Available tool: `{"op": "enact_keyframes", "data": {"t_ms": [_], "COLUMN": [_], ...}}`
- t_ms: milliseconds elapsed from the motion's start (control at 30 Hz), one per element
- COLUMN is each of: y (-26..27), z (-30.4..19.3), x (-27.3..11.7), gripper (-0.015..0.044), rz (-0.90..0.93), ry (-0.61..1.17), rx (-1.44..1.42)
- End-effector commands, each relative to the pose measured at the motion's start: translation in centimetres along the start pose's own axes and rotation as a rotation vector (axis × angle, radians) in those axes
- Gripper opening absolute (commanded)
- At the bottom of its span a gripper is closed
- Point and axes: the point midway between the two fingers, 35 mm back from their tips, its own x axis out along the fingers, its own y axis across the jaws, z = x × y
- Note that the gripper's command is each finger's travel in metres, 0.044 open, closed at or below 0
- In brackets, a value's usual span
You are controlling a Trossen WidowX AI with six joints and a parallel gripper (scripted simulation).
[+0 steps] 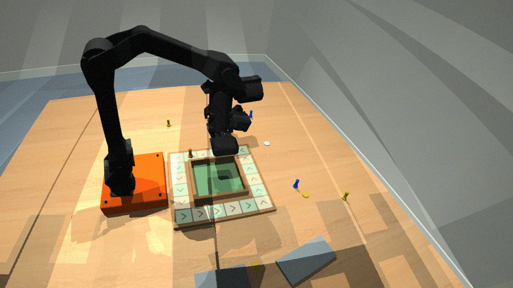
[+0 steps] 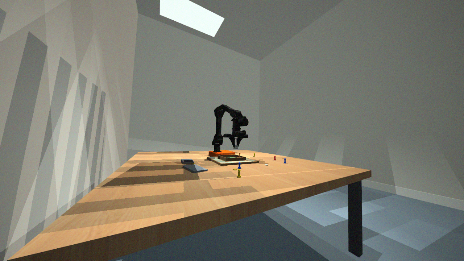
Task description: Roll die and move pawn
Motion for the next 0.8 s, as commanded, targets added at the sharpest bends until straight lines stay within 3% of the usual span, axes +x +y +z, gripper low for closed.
{"op": "enact_keyframes", "data": {"t_ms": [0,200,767], "y": [-1.7,-3.0,-2.7], "z": [-0.6,-1.0,-0.1], "x": [0.5,0.9,1.5], "gripper": [0.0,0.0,0.0], "rz": [-0.006,-0.008,0.004], "ry": [0.004,-0.018,-0.589], "rx": [-0.025,-0.04,-0.045]}}
